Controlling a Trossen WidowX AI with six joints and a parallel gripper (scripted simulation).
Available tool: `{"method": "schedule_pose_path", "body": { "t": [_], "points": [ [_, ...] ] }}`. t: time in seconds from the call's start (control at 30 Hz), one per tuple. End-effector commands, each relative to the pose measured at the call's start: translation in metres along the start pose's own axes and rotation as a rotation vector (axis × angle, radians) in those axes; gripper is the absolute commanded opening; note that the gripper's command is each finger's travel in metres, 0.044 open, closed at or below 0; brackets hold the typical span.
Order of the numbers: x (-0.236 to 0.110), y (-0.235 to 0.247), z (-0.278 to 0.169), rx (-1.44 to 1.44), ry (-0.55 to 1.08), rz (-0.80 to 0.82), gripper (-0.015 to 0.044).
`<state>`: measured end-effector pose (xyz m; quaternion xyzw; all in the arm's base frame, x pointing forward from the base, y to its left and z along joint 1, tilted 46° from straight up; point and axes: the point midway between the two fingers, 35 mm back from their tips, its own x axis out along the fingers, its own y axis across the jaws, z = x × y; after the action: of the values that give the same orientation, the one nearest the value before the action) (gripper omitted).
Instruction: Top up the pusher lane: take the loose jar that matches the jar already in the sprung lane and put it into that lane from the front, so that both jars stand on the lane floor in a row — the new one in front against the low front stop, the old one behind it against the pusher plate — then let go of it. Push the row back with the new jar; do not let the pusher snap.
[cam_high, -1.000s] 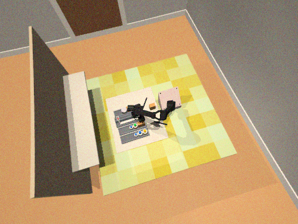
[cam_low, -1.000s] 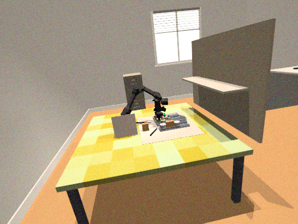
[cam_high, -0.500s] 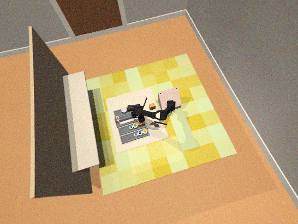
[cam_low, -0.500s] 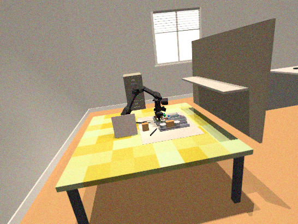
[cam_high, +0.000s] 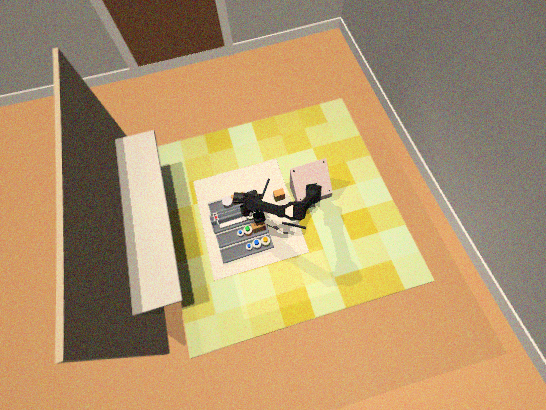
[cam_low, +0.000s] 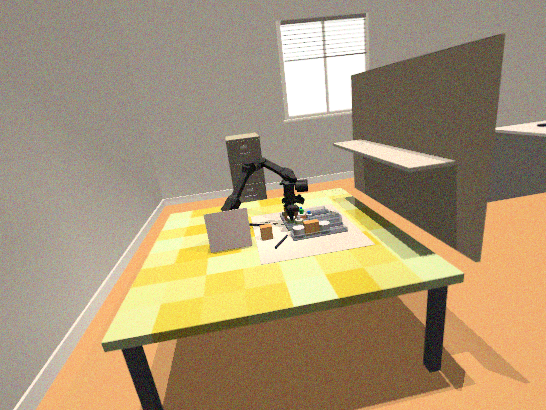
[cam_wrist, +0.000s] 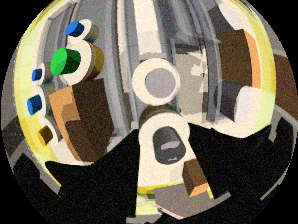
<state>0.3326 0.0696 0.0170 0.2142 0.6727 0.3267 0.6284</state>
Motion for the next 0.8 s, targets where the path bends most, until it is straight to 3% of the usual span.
{"method": "schedule_pose_path", "body": {
  "t": [0.0,0.77],
  "points": [
    [-0.0022,0.0006,0.007,-0.01,-0.022,0.004,0.0],
    [-0.0006,0.0006,0.0093,-0.01,-0.023,0.004,0.0]
  ]
}}
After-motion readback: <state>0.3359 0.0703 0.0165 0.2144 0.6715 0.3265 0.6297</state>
